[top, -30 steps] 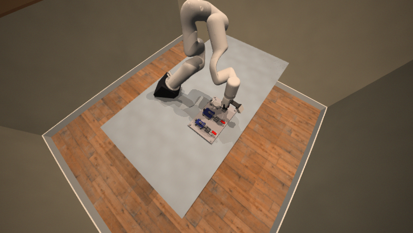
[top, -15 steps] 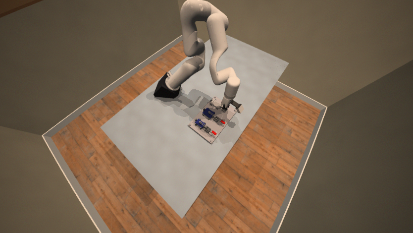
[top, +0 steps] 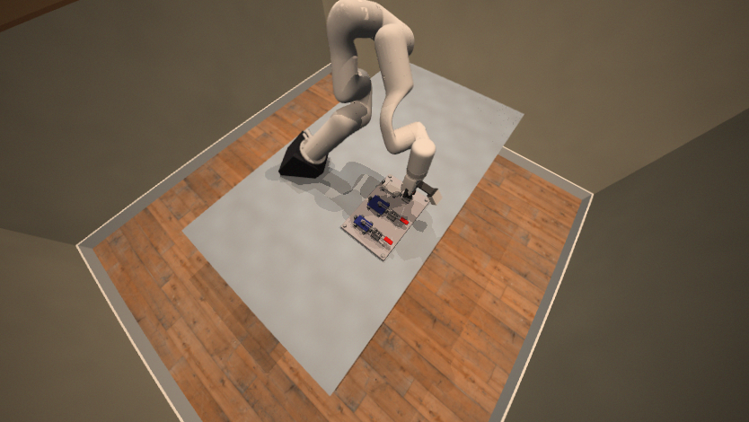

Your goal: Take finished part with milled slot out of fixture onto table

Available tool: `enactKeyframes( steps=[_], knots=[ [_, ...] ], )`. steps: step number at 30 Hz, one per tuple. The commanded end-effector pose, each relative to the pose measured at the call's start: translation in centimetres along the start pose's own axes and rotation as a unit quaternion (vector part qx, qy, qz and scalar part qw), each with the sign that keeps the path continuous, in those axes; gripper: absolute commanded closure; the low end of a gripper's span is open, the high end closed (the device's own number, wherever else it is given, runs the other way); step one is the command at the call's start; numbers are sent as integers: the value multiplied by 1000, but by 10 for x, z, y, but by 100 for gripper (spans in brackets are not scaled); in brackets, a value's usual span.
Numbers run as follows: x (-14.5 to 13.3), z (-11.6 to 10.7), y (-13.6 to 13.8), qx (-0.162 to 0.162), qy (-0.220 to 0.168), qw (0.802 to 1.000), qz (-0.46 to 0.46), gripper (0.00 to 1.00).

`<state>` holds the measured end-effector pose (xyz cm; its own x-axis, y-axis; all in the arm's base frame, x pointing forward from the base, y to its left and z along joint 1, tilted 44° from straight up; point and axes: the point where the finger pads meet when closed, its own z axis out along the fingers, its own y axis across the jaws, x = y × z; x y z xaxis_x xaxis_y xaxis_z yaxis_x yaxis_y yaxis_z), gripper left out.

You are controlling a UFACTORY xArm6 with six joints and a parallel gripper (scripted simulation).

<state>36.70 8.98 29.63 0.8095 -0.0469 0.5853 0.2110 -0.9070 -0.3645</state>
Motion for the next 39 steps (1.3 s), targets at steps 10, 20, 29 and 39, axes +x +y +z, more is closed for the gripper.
enactKeyframes(
  steps=[10, 20, 29, 39],
  knots=[
    [-2, -1, 0, 0, 1, 1000, 0, 100],
    [-3, -1, 0, 0, 1, 1000, 0, 100],
    [-3, -1, 0, 0, 1, 1000, 0, 53],
    [-2, -1, 0, 0, 2, 1000, 0, 53]
  ],
)
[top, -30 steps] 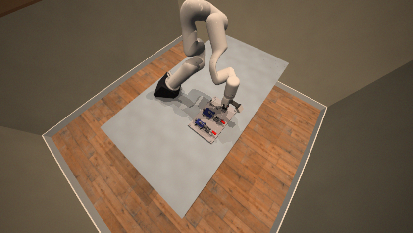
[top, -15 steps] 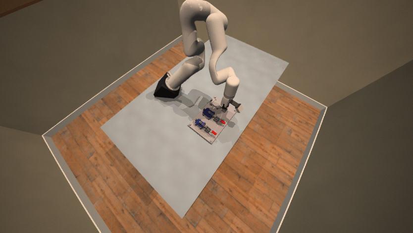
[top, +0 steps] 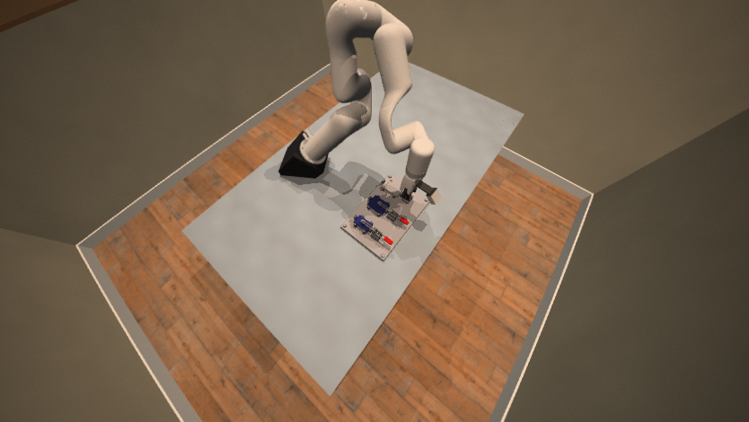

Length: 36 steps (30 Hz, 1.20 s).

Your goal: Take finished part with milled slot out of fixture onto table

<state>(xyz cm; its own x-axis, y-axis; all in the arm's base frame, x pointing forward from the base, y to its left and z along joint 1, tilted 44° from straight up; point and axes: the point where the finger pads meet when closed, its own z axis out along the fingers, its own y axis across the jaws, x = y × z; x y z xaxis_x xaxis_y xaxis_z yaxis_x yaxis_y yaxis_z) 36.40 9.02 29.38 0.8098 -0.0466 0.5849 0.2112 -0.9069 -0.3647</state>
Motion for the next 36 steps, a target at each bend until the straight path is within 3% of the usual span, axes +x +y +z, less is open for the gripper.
enactKeyframes(
  steps=[1, 26, 36],
  knots=[
    [2, -1, 0, 0, 2, 1000, 0, 53],
    [1, -4, 0, 0, 2, 1000, 0, 53],
    [1, -29, 0, 0, 2, 1000, 0, 53]
  ],
)
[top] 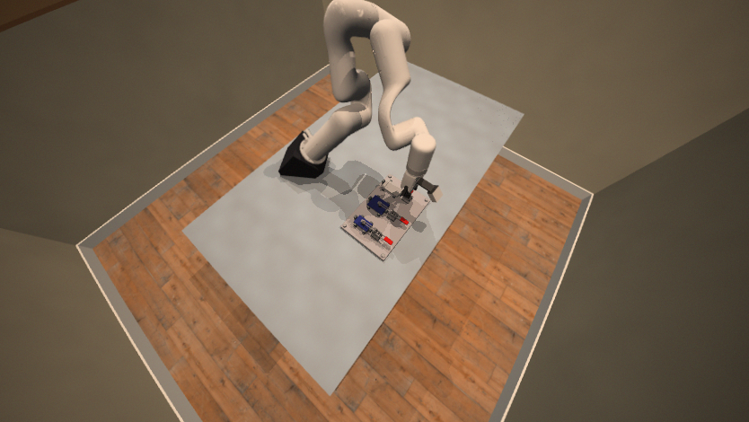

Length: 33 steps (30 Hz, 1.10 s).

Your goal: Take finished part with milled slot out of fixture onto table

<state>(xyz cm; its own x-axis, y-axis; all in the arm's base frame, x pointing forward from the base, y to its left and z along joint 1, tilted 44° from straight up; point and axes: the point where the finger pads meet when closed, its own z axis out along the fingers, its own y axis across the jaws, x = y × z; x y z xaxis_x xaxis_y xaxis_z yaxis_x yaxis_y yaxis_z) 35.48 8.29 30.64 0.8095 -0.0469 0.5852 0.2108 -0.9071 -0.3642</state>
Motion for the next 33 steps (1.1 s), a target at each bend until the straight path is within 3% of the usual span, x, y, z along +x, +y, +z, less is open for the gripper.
enactKeyframes(
  steps=[1, 12, 31, 32, 33],
  knots=[
    [1, -15, 0, 0, 1, 1000, 0, 53],
    [1, -33, 0, 0, 1, 1000, 0, 53],
    [1, -34, 0, 0, 1, 1000, 0, 53],
    [1, -34, 0, 0, 1, 1000, 0, 0],
    [1, -34, 0, 0, 1, 1000, 0, 0]
  ],
)
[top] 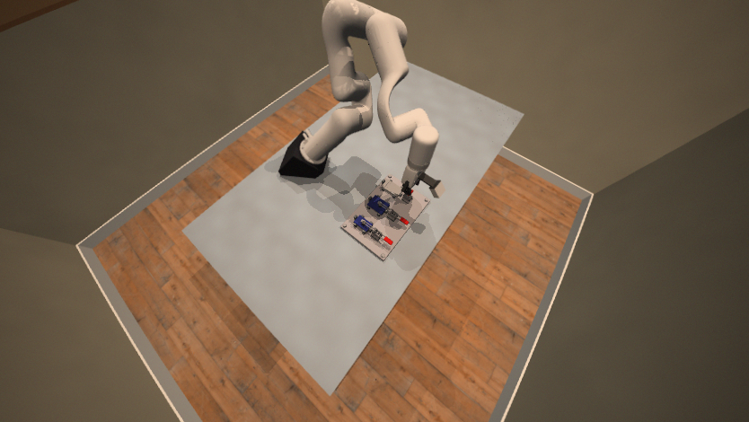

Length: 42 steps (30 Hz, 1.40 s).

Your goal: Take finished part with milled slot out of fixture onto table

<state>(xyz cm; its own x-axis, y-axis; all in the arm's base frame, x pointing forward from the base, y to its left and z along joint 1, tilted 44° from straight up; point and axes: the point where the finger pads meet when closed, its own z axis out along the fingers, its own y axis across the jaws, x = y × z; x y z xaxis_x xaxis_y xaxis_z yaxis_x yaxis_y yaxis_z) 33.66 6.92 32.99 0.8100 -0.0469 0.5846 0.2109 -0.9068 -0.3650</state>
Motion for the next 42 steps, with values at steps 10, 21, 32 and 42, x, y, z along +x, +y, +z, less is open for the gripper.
enactKeyframes(
  steps=[10, 21, 32, 42],
  knots=[
    [1, 0, 0, 0, 2, 1000, -1, 0],
    [1, 2, 0, 0, 2, 1000, -1, 0],
    [-1, 2, 0, 0, 2, 1000, -1, 0],
    [-18, 2, 0, 0, 2, 1000, -1, 0]
  ],
)
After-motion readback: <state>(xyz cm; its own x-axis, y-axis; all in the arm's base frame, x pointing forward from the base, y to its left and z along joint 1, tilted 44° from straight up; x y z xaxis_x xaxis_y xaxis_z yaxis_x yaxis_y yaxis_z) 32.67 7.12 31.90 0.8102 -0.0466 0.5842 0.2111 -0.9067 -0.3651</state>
